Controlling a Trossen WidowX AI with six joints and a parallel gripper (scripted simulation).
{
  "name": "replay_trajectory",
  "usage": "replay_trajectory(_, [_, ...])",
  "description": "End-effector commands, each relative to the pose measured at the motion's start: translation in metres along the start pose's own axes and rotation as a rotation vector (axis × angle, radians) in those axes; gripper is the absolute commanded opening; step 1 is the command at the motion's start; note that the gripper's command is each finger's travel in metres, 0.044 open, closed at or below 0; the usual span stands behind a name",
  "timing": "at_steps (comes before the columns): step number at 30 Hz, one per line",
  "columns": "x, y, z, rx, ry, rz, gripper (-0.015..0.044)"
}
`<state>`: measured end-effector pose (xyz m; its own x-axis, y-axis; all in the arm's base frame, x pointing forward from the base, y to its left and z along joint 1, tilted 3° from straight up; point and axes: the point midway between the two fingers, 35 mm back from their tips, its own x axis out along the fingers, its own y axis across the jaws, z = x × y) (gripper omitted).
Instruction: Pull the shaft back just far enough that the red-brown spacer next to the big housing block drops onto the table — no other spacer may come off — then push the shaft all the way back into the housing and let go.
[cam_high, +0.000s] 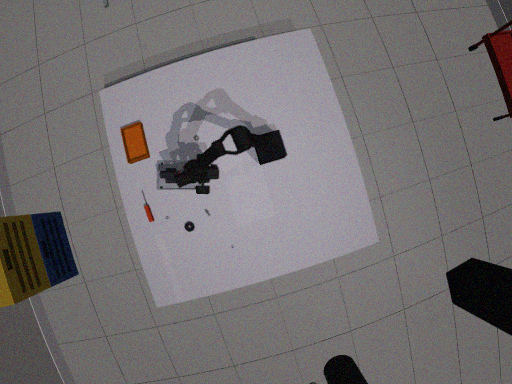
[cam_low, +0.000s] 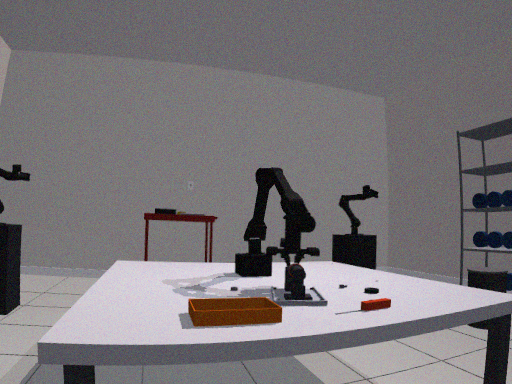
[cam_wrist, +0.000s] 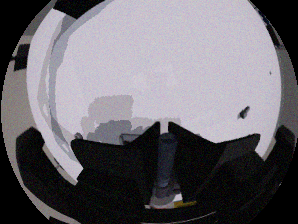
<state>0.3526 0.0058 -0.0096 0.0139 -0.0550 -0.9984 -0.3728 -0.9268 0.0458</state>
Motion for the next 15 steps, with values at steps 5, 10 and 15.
replay_trajectory(5, [-0.0001,-0.0003,0.0017,0.003,-0.002,-0.001,0.0])
replay_trajectory(10, [-0.0001,-0.0003,0.0023,0.003,-0.002,-0.001,0.0])
replay_trajectory(15, [-0.0001,-0.0003,0.0029,0.003,-0.002,-0.001,0.0])
